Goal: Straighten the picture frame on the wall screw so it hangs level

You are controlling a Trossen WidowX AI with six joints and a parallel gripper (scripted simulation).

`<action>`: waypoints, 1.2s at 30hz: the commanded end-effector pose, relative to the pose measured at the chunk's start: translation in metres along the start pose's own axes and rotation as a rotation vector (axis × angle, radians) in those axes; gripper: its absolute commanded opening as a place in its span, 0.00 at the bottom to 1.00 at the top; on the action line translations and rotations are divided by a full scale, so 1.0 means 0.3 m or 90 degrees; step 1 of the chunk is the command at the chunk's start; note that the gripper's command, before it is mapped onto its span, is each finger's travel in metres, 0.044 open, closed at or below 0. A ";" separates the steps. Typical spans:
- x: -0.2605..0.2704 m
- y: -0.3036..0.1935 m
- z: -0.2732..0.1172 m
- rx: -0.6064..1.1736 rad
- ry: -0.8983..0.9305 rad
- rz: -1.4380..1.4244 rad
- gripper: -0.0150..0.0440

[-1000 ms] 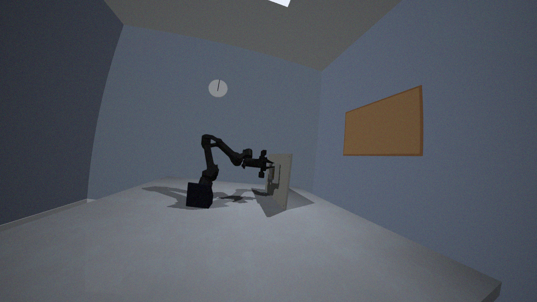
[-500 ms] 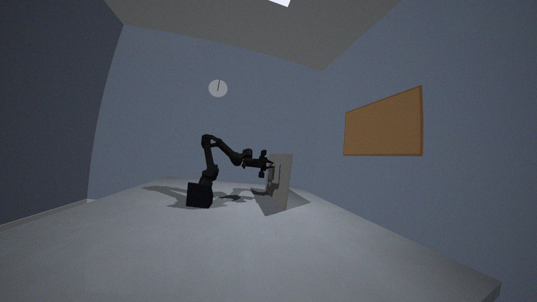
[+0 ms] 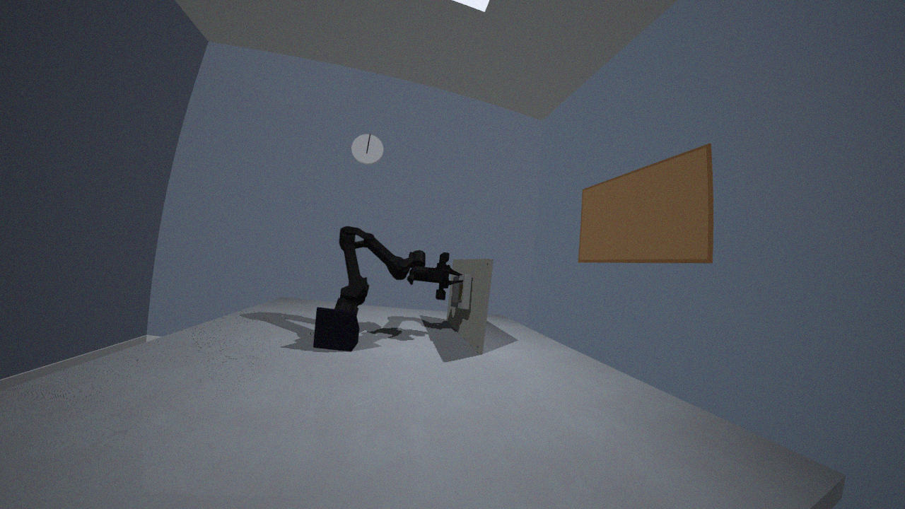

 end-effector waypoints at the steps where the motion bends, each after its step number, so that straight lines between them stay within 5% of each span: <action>1: 0.004 0.003 0.000 -0.001 0.005 0.003 0.25; 36: -0.021 0.001 0.000 -0.001 0.005 0.003 0.25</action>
Point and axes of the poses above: the point midway between the two fingers, 35 mm back from their tips, its own z axis out along the fingers, its own x axis across the jaws, y = z × x, the point moved 10 cm from there along -z, back along the fingers, and after that the axes turned 2 degrees about -z, right-handed, at the moved point
